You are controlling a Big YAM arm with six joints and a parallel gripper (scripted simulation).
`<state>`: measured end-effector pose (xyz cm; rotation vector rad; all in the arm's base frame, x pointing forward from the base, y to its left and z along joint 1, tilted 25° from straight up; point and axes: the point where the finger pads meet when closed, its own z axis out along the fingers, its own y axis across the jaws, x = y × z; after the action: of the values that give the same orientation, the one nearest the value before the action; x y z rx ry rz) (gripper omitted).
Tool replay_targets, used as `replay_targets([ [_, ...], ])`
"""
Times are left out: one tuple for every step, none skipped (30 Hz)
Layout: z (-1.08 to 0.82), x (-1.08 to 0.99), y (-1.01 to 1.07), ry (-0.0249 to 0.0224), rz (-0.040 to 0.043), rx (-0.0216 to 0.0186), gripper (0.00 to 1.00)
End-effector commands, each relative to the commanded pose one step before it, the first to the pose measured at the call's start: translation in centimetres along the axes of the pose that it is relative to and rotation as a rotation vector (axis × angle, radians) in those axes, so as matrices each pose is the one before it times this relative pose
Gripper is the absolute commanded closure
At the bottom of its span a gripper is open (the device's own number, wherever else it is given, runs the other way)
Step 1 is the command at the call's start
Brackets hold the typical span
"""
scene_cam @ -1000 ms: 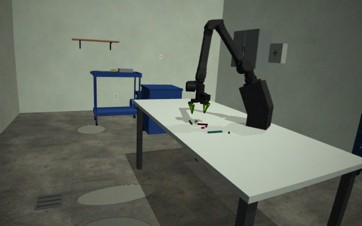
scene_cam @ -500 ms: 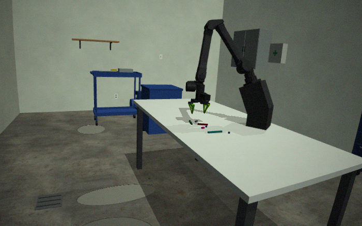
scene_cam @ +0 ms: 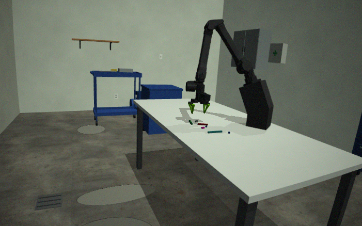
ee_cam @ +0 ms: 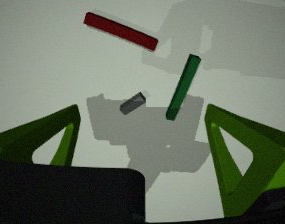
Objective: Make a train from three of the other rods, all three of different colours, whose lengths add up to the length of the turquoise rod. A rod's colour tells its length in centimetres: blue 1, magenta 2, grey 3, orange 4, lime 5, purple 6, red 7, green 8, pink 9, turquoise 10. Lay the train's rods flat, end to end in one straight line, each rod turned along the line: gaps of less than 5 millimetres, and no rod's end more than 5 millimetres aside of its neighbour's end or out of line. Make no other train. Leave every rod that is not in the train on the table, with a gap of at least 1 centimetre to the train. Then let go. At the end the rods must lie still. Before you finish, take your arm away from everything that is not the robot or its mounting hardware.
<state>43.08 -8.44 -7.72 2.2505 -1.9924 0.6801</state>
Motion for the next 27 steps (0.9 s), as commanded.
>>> replay_targets([
  [-0.123, -0.809, -0.234, -0.01180, -0.00259, -0.00473, 0.00],
  [0.072, -0.208, 0.002, -0.00109, 0.00220, -0.00154, 0.00],
  [0.081, -0.090, -0.003, -0.00005, 0.00774, -0.00158, 0.00],
  [-0.007, -0.059, -0.115, 0.00068, 0.01154, 0.00135, 0.00],
  [-0.009, -0.078, -0.147, 0.00084, 0.01479, 0.00174, 0.00],
  [-0.011, -0.100, -0.180, 0.00099, 0.01828, 0.00218, 0.00],
  [0.000, -0.148, -0.099, 0.00087, 0.02138, 0.00086, 0.00],
  [0.010, -0.201, -0.026, 0.00029, 0.02464, -0.00025, 0.00],
  [0.020, -0.257, 0.053, -0.00058, 0.02797, -0.00142, 0.00],
  [0.026, -0.293, 0.105, -0.00064, 0.03150, -0.00216, 0.00],
  [0.020, -0.316, 0.051, -0.00052, 0.03561, -0.00120, 0.00],
  [0.008, -0.344, -0.048, -0.00057, 0.03994, 0.00051, 0.00],
  [-0.002, -0.379, -0.121, -0.00066, 0.04410, 0.00190, 0.00],
  [0.000, 0.000, 0.000, 0.00000, 0.00000, 0.00000, 0.00],
  [0.000, 0.000, 0.000, 0.00000, 0.00000, 0.00000, 0.00],
  [0.063, -0.381, 0.475, -0.00022, 0.04469, -0.00704, 0.00],
  [-0.029, -0.465, -0.300, -0.00072, 0.05234, 0.00547, 0.00],
  [0.016, 0.016, 0.139, -0.00009, -0.00074, -0.00224, 0.00],
  [-0.016, -0.495, -0.155, -0.00093, 0.05508, 0.00370, 0.00],
  [0.023, 0.041, 0.197, 0.00036, -0.00107, -0.00314, 0.00],
  [0.087, 0.237, 0.274, 0.00218, 0.00211, -0.00569, 0.00],
  [0.318, 1.035, 0.015, 0.00923, 0.02090, -0.00784, 0.00],
  [-0.414, -1.741, -0.135, -0.01183, 0.03395, 0.01338, 0.00],
  [0.000, -0.013, 0.005, -0.00074, 0.00000, -0.00028, 0.00],
  [-0.006, -0.528, 0.015, -0.00066, 0.06062, 0.00237, 0.00],
  [0.002, -0.012, 0.026, -0.00099, -0.00010, -0.00078, 0.00],
  [0.012, -0.480, 0.202, 0.00065, 0.06246, 0.00042, 0.00],
])
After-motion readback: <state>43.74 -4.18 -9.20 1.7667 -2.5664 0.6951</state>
